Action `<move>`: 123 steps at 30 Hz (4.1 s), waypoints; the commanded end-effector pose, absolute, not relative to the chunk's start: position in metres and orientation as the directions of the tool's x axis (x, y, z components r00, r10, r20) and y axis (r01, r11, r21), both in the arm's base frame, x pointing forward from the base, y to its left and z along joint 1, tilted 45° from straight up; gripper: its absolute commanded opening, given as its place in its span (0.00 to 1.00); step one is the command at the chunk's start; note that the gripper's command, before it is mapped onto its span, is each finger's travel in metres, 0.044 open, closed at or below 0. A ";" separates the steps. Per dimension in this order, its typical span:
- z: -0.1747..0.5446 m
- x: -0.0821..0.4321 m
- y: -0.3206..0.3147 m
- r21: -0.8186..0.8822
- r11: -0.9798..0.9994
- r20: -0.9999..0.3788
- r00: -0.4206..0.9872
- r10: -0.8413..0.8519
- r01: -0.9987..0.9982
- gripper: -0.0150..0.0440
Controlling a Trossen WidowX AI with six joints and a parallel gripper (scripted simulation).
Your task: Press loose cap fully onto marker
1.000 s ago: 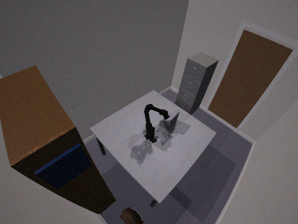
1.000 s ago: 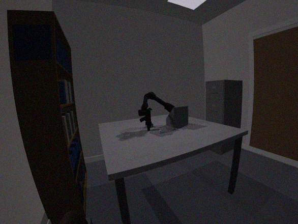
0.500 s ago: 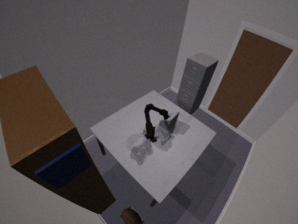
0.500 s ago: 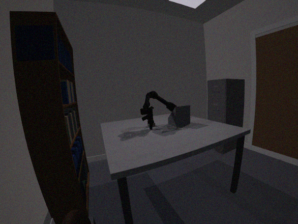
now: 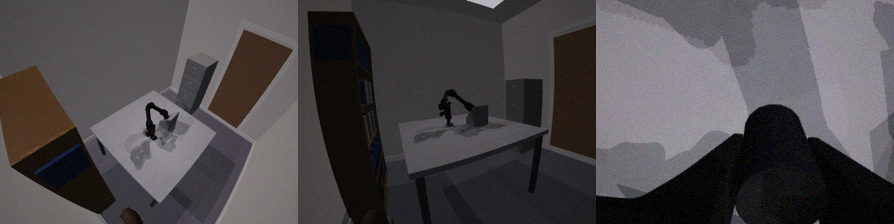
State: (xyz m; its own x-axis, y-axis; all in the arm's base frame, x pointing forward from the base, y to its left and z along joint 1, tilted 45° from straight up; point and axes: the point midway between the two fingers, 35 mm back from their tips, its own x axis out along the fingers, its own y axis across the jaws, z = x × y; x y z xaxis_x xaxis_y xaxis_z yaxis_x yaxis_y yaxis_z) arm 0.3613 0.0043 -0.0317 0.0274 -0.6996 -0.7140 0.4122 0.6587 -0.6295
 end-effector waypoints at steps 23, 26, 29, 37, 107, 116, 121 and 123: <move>0.036 0.337 -0.017 -0.625 0.659 -0.717 0.025 -0.697 0.418 0.25; 0.044 0.332 -0.020 -0.626 0.659 -0.717 0.025 -0.697 0.418 0.25; 0.051 0.328 -0.023 -0.626 0.659 -0.717 0.025 -0.697 0.418 0.25; 0.070 0.315 -0.032 -0.627 0.658 -0.716 0.024 -0.697 0.417 0.25; 0.063 0.285 -0.091 -0.630 0.655 -0.713 0.023 -0.701 0.417 0.25; 0.063 0.285 -0.090 -0.626 0.656 -0.716 0.023 -0.697 0.421 0.65; 0.063 0.285 -0.090 -0.626 0.656 -0.716 0.023 -0.697 0.421 0.88; 0.063 0.285 -0.090 -0.626 0.656 -0.716 0.023 -0.697 0.421 0.97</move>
